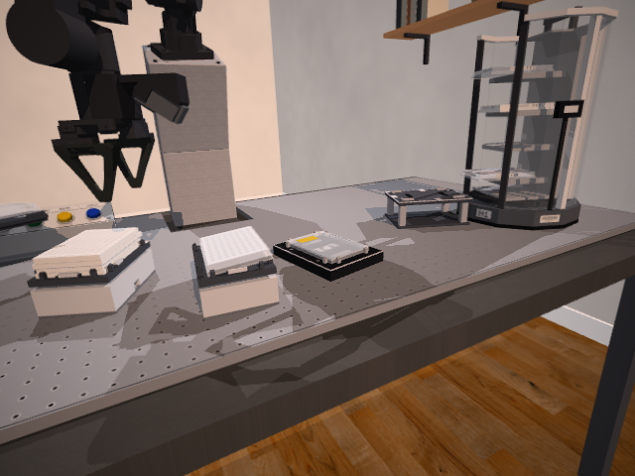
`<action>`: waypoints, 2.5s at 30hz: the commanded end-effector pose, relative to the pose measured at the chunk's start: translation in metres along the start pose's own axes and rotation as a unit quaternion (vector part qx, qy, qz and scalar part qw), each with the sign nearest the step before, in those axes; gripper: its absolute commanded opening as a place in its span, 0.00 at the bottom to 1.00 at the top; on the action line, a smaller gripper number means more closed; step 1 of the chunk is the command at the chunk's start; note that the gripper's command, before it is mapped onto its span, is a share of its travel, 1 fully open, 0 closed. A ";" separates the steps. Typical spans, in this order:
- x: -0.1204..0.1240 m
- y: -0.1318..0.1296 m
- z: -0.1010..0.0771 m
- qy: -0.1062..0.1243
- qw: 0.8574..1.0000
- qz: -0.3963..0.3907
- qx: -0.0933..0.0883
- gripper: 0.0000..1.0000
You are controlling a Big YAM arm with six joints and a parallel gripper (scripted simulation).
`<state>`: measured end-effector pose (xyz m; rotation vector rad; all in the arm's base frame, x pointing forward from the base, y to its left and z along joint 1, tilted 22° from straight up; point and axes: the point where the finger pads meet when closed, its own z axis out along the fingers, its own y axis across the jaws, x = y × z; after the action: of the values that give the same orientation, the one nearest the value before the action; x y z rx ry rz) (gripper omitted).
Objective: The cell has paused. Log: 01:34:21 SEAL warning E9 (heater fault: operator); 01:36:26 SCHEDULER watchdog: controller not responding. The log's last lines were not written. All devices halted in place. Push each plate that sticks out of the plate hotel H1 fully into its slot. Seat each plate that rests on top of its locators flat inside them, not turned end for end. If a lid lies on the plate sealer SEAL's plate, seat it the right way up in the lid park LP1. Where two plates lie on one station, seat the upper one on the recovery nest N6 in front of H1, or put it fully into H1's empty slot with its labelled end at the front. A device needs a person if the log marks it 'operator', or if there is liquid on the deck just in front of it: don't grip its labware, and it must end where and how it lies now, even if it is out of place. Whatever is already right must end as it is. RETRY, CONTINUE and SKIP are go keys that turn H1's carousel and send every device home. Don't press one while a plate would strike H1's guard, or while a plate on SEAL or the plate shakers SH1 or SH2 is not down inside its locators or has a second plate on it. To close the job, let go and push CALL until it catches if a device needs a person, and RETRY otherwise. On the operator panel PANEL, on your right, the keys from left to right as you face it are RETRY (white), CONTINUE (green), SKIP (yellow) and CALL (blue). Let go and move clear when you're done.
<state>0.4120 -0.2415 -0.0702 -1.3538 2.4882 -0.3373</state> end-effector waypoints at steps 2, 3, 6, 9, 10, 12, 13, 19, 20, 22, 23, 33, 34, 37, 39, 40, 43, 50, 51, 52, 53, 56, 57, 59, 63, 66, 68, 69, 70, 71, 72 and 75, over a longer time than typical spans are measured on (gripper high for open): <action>0.000 -0.008 -0.002 0.001 1.000 0.000 0.009 1.00; 0.000 -0.008 -0.002 0.001 1.000 0.000 0.009 1.00; 0.000 -0.008 -0.002 0.001 1.000 0.000 0.009 1.00; 0.000 -0.008 -0.002 0.001 1.000 0.000 0.009 1.00; 0.000 -0.008 -0.002 0.001 1.000 0.000 0.009 1.00; 0.000 -0.008 -0.002 0.001 1.000 0.000 0.009 1.00; 0.000 -0.008 -0.002 0.001 1.000 0.000 0.009 1.00; 0.004 -0.005 -0.016 0.003 1.000 0.005 0.008 1.00; 0.005 -0.005 -0.019 0.003 1.000 0.005 0.008 1.00; 0.005 -0.005 -0.022 0.003 1.000 0.004 0.008 1.00; 0.005 -0.005 -0.022 0.003 1.000 0.004 0.008 1.00; 0.002 -0.004 -0.048 0.001 1.000 -0.002 0.008 1.00; 0.001 -0.004 -0.050 0.001 1.000 -0.003 0.008 1.00; 0.004 -0.004 -0.059 0.002 1.000 0.000 0.009 1.00; 0.005 -0.004 -0.061 0.002 1.000 0.001 0.008 1.00; 0.005 -0.004 -0.061 0.002 1.000 0.001 0.008 1.00; 0.001 -0.003 -0.069 0.000 1.000 -0.003 0.008 1.00; 0.001 -0.004 -0.088 0.001 1.000 -0.003 0.009 1.00; 0.001 -0.003 -0.090 0.001 1.000 -0.002 0.008 1.00; 0.003 -0.003 -0.093 0.001 1.000 -0.001 0.008 1.00; 0.004 -0.004 -0.096 0.002 1.000 0.000 0.009 1.00; 0.004 -0.005 -0.101 0.002 1.000 0.000 0.010 1.00; 0.004 -0.005 -0.101 0.002 1.000 0.000 0.010 1.00; -0.004 0.005 -0.086 -0.002 1.000 -0.006 -0.010 1.00; -0.009 -0.007 -0.097 -0.001 1.000 0.016 0.011 1.00; -0.020 -0.011 -0.101 -0.001 0.998 0.066 0.016 1.00; -0.026 -0.010 -0.098 -0.001 0.995 0.100 0.010 1.00; -0.029 -0.010 -0.096 -0.001 0.993 0.116 0.008 1.00; -0.033 -0.011 -0.097 -0.002 0.991 0.133 0.010 1.00; -0.037 -0.014 -0.100 -0.003 0.989 0.149 0.014 1.00; -0.041 -0.018 -0.103 -0.004 0.986 0.165 0.019 1.00; -0.044 -0.018 -0.099 -0.004 0.983 0.181 0.016 1.00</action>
<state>0.4000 -0.2037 0.0201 -1.0345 2.6036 -0.2782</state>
